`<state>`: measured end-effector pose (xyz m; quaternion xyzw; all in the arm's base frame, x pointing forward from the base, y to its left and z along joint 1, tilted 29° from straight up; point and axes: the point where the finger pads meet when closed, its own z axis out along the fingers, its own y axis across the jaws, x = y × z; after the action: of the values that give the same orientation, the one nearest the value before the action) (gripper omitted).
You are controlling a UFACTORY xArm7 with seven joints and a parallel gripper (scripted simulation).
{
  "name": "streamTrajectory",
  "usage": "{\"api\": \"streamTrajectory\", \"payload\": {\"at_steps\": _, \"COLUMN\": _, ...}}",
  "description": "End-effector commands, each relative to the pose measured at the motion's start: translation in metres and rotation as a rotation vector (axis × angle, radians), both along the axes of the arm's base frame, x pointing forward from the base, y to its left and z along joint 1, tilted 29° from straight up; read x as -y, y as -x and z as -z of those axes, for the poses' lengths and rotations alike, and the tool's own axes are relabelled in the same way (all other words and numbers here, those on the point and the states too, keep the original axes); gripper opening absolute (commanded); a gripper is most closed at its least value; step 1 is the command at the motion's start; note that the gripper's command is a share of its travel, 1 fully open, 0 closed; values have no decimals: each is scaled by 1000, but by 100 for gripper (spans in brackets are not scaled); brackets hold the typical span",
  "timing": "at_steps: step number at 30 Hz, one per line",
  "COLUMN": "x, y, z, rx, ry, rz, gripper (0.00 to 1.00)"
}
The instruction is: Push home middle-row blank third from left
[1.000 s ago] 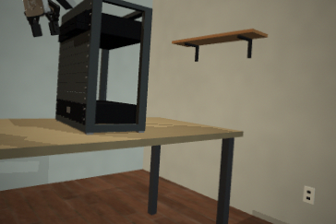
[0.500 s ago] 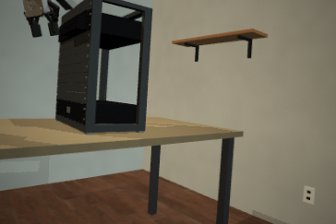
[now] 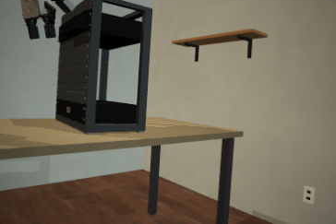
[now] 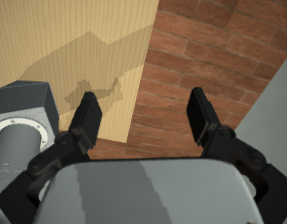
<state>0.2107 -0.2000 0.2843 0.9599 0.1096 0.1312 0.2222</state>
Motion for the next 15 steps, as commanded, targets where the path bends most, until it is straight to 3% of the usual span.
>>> {"api": "streamTrajectory", "payload": {"at_steps": 1, "x": 2, "y": 2, "z": -1, "rx": 0, "ry": 0, "rz": 9, "gripper": 100}}
{"api": "streamTrajectory", "payload": {"at_steps": 15, "x": 22, "y": 33, "z": 14, "rx": -37, "ry": -39, "rz": 149, "gripper": 100}}
